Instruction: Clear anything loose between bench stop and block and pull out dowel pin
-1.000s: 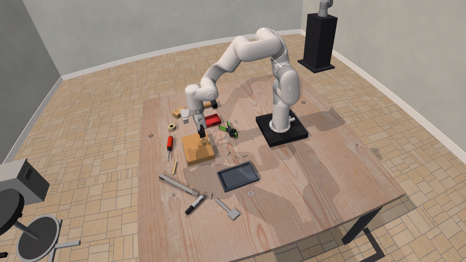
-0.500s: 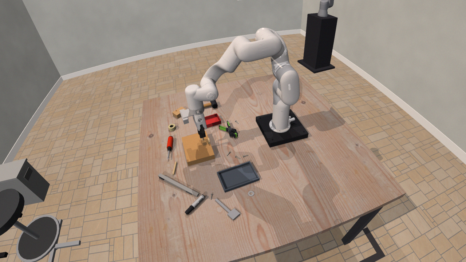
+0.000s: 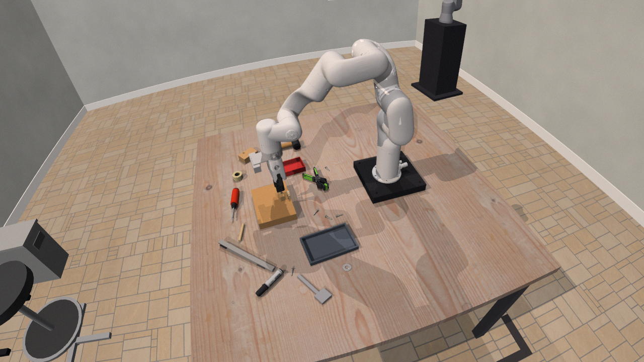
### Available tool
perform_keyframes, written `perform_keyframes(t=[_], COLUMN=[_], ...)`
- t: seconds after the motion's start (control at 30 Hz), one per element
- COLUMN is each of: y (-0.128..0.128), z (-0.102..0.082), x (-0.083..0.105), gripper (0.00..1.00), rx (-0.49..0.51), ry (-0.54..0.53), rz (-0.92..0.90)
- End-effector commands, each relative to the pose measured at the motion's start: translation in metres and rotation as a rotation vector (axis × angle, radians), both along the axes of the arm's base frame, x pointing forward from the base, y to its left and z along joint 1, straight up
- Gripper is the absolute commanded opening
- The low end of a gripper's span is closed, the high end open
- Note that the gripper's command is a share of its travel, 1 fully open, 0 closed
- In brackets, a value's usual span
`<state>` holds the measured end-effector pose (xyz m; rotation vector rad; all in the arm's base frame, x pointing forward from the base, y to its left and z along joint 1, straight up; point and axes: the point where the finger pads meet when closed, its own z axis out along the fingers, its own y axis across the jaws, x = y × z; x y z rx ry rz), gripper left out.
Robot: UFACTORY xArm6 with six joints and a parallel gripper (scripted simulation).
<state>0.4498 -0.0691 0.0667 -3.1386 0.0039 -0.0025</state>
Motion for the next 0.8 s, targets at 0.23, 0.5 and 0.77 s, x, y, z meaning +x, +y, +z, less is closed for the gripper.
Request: perform_keyframes(t=[0.23,0.5,0.77], y=[0.0,0.0,0.0], z=[-0.008,-0.016,-0.021], x=[0.001,0.002,0.002], gripper=[0.28,0.28,0.28], rx=[-0.001,-0.001,-0.001], ry=[-0.004,-0.004,-0.004], rz=[0.0,0.0,0.0])
